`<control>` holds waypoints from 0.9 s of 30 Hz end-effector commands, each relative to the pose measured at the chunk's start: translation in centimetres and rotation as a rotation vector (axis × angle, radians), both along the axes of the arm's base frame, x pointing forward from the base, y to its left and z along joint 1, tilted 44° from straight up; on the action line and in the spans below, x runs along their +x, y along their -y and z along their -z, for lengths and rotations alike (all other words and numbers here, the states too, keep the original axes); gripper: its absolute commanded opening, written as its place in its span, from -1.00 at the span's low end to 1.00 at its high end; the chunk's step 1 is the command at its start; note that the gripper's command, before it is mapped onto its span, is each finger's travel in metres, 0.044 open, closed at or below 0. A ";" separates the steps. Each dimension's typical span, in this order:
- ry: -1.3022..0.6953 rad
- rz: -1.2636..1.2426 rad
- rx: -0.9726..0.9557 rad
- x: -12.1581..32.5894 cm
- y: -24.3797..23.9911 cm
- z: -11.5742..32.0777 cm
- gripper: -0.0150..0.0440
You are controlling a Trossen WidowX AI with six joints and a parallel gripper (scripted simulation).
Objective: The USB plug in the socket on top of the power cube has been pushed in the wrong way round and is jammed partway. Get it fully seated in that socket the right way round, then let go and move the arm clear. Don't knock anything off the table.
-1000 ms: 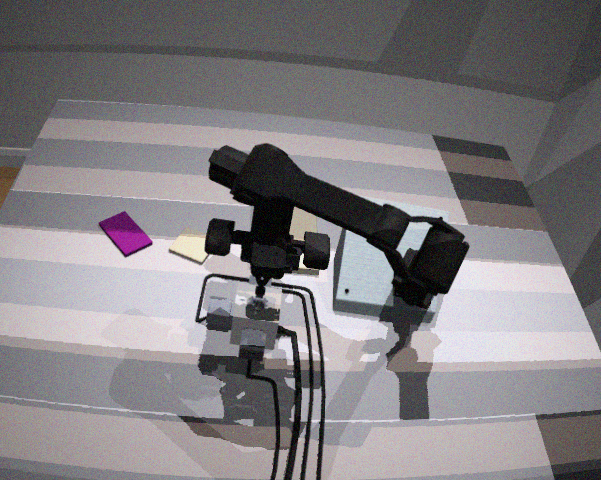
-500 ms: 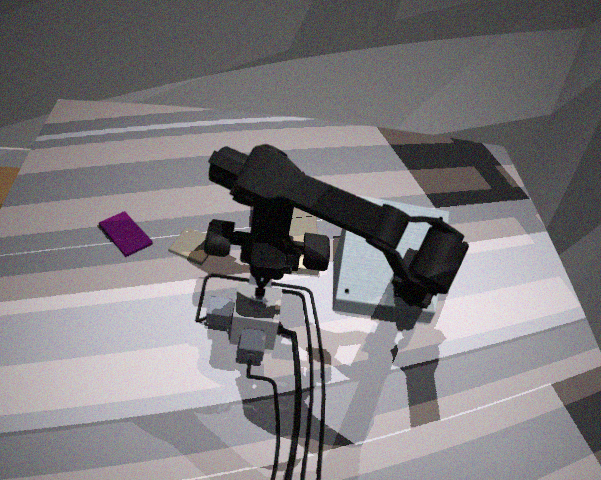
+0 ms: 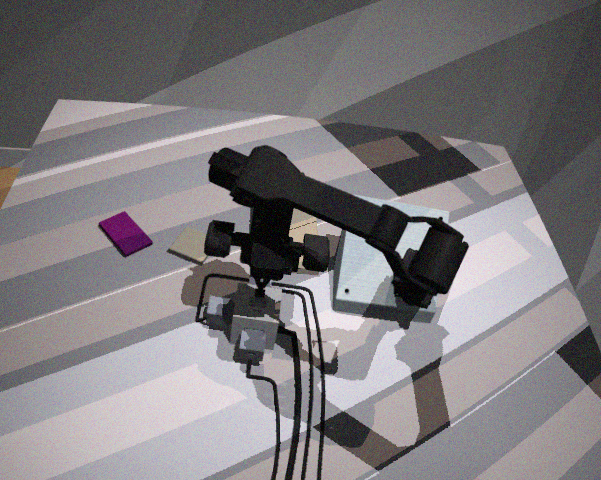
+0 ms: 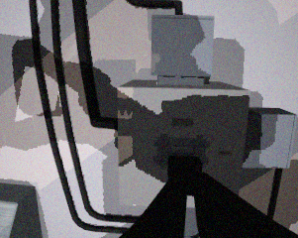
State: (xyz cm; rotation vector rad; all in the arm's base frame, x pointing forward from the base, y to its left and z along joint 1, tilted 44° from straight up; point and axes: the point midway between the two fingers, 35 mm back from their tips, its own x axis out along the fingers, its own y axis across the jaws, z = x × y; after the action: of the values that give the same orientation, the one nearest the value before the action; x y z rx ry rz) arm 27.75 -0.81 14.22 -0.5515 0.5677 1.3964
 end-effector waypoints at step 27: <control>0.000 0.003 0.003 0.1 -0.3 0.3 -0.49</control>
State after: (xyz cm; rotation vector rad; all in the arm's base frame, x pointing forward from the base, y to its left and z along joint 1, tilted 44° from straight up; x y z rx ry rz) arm 27.78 -0.58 13.99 -0.5512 0.5676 1.3965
